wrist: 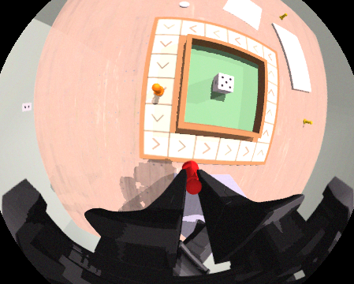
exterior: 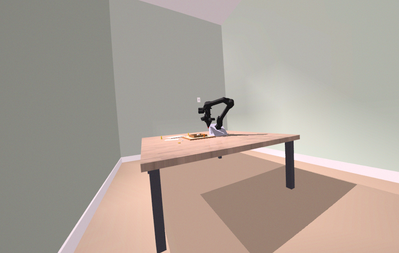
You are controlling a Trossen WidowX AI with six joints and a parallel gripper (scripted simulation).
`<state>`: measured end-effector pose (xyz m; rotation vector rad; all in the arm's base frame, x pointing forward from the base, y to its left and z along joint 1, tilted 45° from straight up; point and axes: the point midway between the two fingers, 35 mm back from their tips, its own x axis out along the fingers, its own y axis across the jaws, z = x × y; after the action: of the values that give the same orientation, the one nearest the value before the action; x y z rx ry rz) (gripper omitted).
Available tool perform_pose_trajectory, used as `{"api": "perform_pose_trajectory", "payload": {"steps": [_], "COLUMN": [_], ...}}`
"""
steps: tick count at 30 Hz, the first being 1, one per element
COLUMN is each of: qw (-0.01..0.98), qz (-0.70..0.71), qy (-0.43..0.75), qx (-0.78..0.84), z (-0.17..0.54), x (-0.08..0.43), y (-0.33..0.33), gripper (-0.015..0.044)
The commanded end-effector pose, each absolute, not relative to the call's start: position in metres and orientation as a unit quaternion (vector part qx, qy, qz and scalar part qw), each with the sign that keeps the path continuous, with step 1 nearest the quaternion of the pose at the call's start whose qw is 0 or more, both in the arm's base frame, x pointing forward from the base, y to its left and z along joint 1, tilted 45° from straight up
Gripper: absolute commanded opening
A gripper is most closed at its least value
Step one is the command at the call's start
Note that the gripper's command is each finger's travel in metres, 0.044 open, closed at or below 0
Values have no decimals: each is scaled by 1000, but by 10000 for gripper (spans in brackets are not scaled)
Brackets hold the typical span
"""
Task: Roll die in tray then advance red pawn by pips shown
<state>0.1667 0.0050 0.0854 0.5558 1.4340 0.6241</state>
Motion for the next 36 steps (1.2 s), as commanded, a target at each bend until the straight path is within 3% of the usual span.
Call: {"api": "perform_pose_trajectory", "payload": {"steps": [1,10,36], "qw": [672,670,673], "qz": [281,286,285], "qy": [639,637,637], "qx": [247,250,247], "z": [98,114,18], "x": [163,158,197], "y": [-7,-22,-76], "gripper": [0,0,0]}}
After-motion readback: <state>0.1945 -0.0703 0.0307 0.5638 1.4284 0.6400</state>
